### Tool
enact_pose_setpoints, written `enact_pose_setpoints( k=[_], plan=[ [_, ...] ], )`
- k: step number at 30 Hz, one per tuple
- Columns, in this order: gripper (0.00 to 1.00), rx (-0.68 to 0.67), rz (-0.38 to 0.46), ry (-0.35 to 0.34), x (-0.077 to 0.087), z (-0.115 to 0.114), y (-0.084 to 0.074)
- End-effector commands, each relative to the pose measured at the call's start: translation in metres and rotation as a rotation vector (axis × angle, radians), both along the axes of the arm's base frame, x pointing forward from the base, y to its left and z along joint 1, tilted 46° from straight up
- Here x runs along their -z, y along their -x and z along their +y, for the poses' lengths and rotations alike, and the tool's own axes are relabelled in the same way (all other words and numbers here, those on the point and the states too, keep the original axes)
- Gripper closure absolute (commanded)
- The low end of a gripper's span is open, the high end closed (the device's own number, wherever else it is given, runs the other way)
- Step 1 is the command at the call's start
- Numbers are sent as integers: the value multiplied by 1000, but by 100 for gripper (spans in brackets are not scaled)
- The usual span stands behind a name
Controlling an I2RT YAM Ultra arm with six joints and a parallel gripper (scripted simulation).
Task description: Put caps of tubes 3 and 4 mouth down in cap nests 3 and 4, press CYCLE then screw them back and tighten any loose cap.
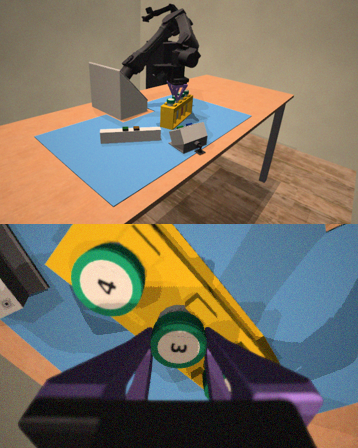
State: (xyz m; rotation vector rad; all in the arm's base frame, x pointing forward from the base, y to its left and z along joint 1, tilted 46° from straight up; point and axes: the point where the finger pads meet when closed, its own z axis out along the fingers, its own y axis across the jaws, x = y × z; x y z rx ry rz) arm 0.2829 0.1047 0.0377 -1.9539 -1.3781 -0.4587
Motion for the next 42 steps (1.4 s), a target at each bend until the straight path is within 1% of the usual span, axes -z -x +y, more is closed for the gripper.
enact_pose_setpoints(
  k=[1,6,21,23,38,40,42],
  plan=[
    [100,7,-6,2,-1,-2,-2],
    [100,7,-6,2,-1,-2,-2],
    [100,-517,-538,-71,-1,-2,-2],
    [100,-517,-538,-71,-1,-2,-2],
    [100,-1042,-1069,-144,-2,-2,-2],
    [100,-1042,-1069,-144,-2,-2,-2],
    [100,-1112,-1139,-153,-2,-2,-2]
  ],
)
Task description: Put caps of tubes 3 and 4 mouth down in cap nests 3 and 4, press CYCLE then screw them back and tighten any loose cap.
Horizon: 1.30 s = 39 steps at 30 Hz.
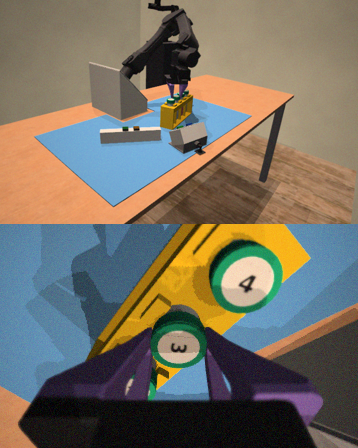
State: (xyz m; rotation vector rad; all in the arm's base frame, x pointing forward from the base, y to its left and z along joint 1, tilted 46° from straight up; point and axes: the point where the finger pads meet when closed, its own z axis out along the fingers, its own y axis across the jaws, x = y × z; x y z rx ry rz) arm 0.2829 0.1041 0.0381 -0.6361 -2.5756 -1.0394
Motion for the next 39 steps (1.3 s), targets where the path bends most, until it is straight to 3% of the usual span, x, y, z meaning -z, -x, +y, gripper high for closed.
enact_pose_setpoints(
  k=[1,13,15,30,32,39],
  plan=[
    [100,-147,-163,-19,-1,-2,-2],
    [100,-567,-588,-77,-2,-2,-2],
    [100,-567,-588,-77,-2,-2,-2],
    [100,-1091,-1119,-149,-2,-2,-2],
    [100,-1091,-1119,-149,-2,-2,-2],
    [100,-1337,-1367,-184,-2,-3,-2]
  ],
)
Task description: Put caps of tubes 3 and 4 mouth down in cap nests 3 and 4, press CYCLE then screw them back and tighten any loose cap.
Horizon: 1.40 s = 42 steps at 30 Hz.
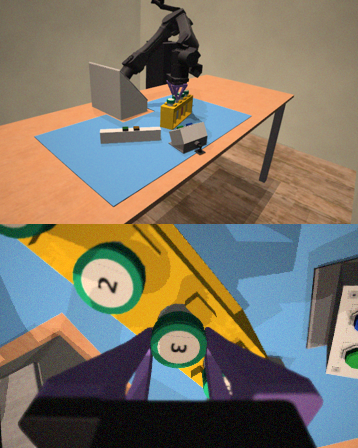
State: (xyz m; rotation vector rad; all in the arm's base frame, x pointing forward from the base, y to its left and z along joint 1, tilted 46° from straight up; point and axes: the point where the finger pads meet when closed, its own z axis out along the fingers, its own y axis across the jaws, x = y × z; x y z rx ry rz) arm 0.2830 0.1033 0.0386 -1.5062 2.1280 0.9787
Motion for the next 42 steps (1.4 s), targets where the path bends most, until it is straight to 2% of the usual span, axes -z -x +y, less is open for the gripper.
enact_pose_setpoints(
  k=[1,3,13,14,24,25,27,31,32,33,34,36,37,38,39,40,41,42],
  plan=[
    [100,-171,-187,-23,-1,-2,-2],
    [100,-234,-251,-32,-2,-2,-2],
    [100,-234,-251,-32,-2,-2,-2],
    [51,-234,-251,-32,-2,-2,-2],
    [51,-234,-251,-32,-2,-2,-2],
    [51,-176,-192,-24,-1,-2,-2],
    [51,-176,-192,-24,-1,-2,-2],
    [51,55,42,8,-1,-2,-2],
    [51,57,44,8,-1,-2,-2],
    [51,115,103,16,-1,-2,-2],
    [51,115,103,16,-1,-2,-2],
    [51,219,209,31,-1,-2,-2],
    [51,231,221,32,-1,-2,-2],
    [51,289,280,40,-1,-2,-2],
    [51,289,280,41,-1,-2,-2],
    [51,348,340,49,-1,-2,-2],
    [51,348,340,49,-1,-2,-2],
    [51,406,399,57,-1,-2,-2]
  ],
)
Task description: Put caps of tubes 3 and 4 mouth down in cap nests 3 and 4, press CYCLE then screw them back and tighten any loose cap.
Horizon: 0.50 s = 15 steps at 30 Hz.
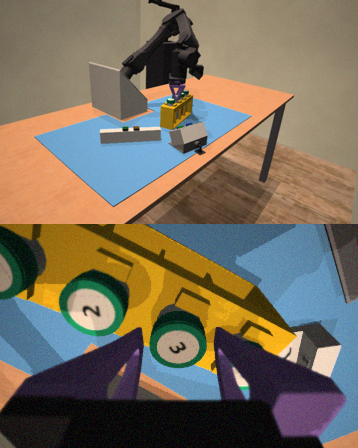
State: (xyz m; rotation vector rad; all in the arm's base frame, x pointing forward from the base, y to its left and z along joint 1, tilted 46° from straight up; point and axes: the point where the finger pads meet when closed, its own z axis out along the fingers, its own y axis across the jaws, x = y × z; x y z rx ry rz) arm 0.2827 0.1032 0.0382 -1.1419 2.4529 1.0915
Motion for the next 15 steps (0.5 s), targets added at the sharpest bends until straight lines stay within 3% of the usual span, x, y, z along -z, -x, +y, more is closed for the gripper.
enact_pose_setpoints(
  k=[1,2,4,5,7,10,11,12,14,15],
  plan=[
    [51,155,142,21,-2,-2,-3],
    [51,155,142,21,-2,-2,-3],
    [51,271,260,37,-2,-2,-3],
    [51,271,260,37,-2,-2,-3],
    [51,377,367,52,-2,-2,-3],
    [51,446,437,61,-2,-2,-3],
    [51,504,496,69,-2,-2,-3],
    [51,504,496,69,-2,-2,-3],
    [51,609,603,84,-2,-2,-3],
    [51,620,614,85,-2,-2,-3]
  ],
)
